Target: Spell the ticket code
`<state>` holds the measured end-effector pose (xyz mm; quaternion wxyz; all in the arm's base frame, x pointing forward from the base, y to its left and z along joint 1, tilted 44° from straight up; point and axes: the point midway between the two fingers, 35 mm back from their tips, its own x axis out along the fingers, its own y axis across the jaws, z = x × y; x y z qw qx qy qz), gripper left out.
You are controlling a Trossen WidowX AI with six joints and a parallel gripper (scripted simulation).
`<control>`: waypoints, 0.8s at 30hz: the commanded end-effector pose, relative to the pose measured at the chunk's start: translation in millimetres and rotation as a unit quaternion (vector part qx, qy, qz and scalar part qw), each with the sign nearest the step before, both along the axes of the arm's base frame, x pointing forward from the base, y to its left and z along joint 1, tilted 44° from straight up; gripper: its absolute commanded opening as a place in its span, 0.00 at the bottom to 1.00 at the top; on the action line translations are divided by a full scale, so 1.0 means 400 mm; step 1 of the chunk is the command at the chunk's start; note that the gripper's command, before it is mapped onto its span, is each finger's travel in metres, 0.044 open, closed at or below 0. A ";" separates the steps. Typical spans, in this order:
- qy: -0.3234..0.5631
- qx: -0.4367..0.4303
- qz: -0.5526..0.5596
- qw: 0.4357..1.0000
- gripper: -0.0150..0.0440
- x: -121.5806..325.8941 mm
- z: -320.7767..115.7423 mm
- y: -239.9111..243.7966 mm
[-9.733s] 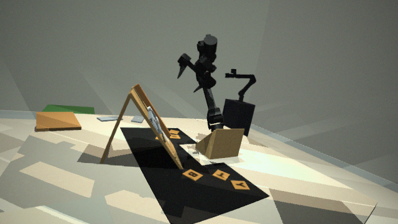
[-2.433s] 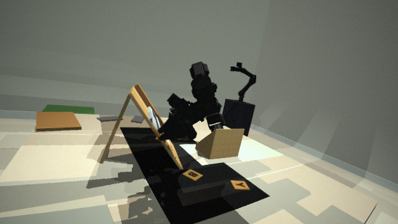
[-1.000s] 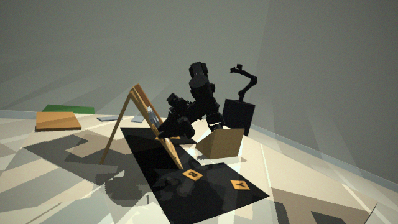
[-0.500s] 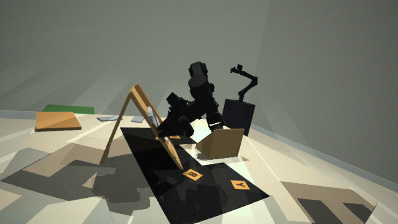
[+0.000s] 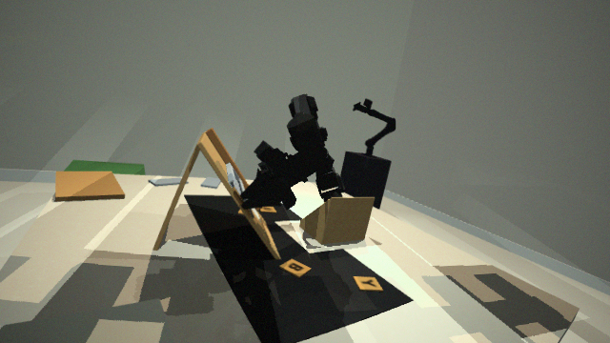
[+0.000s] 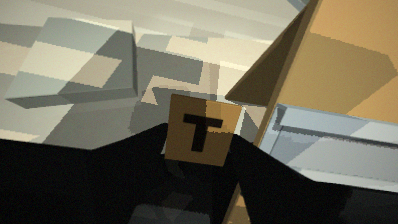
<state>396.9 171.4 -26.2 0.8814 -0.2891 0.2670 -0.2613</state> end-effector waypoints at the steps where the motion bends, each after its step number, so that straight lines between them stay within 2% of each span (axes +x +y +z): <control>1: 0.003 -0.001 0.001 1.000 0.25 -0.004 0.001 -0.006; 24: 0.003 -0.002 0.001 1.000 0.25 -0.013 0.019 -0.027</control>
